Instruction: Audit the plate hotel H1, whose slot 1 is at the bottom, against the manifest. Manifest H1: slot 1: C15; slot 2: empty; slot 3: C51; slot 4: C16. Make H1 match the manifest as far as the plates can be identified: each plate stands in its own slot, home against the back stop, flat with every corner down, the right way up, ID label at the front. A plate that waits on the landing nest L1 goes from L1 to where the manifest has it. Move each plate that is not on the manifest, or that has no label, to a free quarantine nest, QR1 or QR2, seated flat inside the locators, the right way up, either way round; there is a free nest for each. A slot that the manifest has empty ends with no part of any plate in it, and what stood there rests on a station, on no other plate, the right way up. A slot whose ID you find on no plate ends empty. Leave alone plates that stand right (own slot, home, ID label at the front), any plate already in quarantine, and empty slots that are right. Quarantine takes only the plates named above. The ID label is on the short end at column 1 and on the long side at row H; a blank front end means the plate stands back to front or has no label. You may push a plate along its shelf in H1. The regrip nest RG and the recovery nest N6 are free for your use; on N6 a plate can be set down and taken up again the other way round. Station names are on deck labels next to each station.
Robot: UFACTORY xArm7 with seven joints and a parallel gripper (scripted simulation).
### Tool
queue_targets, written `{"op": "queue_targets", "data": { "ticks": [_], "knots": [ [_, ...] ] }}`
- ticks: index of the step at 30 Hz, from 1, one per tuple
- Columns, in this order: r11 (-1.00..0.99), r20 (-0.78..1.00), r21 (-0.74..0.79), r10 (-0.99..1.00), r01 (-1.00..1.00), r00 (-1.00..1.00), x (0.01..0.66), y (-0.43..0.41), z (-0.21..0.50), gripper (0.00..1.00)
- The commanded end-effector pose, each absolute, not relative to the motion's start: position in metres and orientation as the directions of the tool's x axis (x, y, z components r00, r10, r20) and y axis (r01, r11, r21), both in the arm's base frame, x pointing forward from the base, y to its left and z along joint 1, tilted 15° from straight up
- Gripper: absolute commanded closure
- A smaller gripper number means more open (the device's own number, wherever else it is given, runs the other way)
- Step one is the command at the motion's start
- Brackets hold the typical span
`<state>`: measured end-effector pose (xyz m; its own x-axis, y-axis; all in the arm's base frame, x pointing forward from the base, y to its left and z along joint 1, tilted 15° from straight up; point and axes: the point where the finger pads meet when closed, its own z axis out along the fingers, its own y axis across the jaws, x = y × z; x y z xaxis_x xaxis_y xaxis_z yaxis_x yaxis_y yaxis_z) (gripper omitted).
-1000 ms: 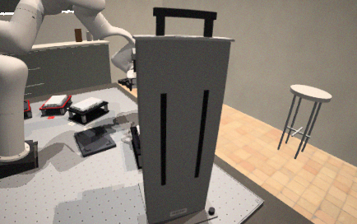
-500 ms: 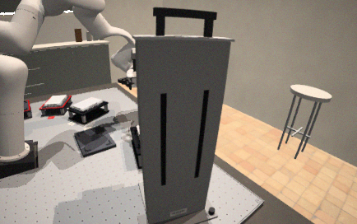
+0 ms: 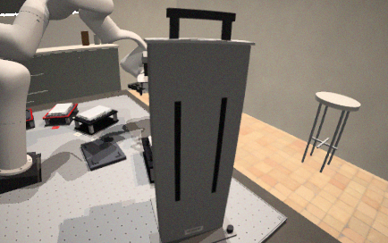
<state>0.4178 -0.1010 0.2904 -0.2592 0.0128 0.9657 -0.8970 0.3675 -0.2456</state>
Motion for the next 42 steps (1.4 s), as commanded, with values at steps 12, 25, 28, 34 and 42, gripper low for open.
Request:
{"op": "queue_targets", "data": {
  "ticks": [12, 25, 28, 34, 42],
  "knots": [
    [0.367, 0.965, -0.248, 0.012, -0.897, -0.262, 0.425, -0.087, 0.288, 0.0],
    [0.367, 0.965, -0.248, 0.012, -0.896, -0.262, 0.434, -0.088, 0.254, 0.0],
    [0.367, 0.965, -0.248, 0.012, -0.896, -0.262, 0.435, -0.088, 0.249, 0.0],
    [0.367, 0.965, -0.248, 0.012, -0.896, -0.262, 0.439, -0.088, 0.236, 0.0],
    [0.367, 0.965, -0.248, 0.012, -0.896, -0.262, 0.445, -0.088, 0.216, 0.0]
  ]
}}
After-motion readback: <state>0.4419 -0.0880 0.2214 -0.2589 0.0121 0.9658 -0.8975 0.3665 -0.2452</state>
